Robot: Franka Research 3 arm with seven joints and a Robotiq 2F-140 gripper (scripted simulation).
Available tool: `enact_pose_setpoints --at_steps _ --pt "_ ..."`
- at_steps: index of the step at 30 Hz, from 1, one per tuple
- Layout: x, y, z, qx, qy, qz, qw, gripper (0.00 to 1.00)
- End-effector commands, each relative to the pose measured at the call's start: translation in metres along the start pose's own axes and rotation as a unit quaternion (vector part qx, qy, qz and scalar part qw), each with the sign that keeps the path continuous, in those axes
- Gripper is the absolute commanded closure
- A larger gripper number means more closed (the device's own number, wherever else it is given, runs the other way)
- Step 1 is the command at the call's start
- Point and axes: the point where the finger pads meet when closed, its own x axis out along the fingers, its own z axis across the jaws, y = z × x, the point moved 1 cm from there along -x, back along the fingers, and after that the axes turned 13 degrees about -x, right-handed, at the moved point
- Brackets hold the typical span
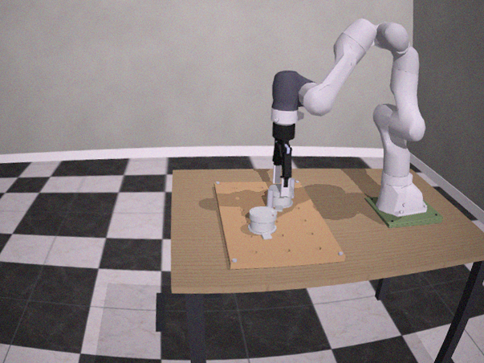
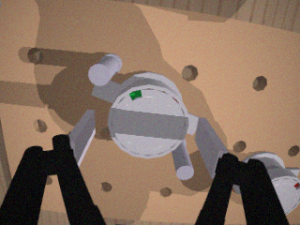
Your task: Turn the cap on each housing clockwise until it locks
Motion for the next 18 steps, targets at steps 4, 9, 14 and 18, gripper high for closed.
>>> enact_pose_setpoints --at_steps 4,9,14,18 --pt "-0.003 0.0 0.0 0.002 0.0 0.0 1.0 0.22" --pt "-0.008 0.0 0.0 0.002 0.0 0.0 1.0 0.22" --pt "-0.013 0.0 0.0 0.002 0.0 0.0 1.0 0.22" --pt "-0.02 0.0 0.0 0.002 0.0 0.0 1.0 0.22"
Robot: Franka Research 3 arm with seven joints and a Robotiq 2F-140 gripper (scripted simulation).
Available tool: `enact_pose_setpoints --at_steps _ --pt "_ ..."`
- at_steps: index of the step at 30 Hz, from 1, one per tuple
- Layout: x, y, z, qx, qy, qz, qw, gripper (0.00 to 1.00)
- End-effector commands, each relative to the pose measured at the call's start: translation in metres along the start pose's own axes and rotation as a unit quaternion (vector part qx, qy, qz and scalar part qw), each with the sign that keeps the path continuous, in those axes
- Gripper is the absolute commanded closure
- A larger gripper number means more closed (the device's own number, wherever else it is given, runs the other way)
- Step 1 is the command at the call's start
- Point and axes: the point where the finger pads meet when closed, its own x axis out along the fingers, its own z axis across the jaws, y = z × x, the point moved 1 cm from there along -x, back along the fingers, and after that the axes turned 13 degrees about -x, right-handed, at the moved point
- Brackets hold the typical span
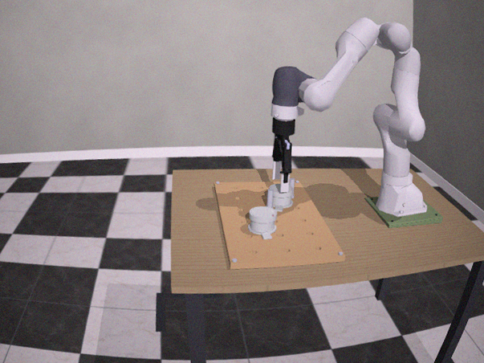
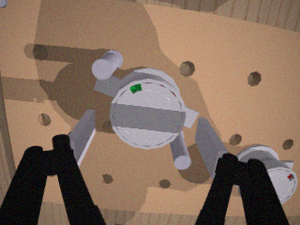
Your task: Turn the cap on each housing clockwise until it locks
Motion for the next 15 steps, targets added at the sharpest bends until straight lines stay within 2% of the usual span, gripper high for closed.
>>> enact_pose_setpoints --at_steps 1,15 --pt "-0.007 0.002 0.0 0.002 0.0 0.004 1.0 0.22" --pt "-0.032 0.002 0.0 0.002 0.001 0.004 1.0 0.22"
